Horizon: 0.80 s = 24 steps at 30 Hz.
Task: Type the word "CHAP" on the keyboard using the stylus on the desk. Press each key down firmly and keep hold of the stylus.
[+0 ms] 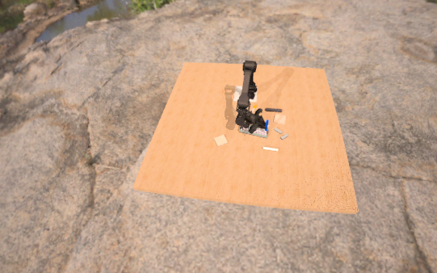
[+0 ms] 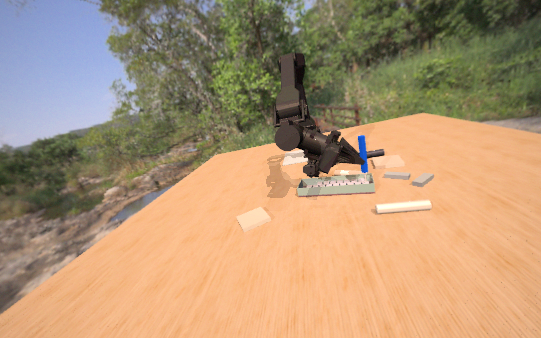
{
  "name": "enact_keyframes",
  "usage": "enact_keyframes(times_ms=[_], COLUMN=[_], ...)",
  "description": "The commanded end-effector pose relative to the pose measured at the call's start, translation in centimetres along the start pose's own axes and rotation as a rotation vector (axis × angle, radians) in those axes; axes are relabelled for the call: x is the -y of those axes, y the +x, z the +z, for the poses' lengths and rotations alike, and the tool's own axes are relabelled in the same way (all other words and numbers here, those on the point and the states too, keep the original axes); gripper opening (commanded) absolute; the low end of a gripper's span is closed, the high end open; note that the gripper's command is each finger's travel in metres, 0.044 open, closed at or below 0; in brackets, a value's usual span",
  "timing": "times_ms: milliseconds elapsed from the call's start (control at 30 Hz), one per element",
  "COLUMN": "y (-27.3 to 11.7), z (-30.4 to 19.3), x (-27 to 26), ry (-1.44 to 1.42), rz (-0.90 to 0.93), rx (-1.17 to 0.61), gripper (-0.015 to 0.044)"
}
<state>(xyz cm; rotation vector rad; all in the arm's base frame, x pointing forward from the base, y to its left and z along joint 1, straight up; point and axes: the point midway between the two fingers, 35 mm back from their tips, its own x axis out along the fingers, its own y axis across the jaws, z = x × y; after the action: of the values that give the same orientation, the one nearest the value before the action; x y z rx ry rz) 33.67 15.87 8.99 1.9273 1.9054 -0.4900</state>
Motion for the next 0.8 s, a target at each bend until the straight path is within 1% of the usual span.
enact_keyframes(times_ms=[0, 633, 767], y=[0.1, 0.3, -0.3], z=[0.2, 0.5, -0.5], x=[0.0, 0.0, -0.1], ry=[0.004, 0.004, 0.004], rz=[0.000, 0.000, 0.000], rx=[-0.002, -0.002, -0.002], gripper=[0.0081, 0.0081, 0.0081])
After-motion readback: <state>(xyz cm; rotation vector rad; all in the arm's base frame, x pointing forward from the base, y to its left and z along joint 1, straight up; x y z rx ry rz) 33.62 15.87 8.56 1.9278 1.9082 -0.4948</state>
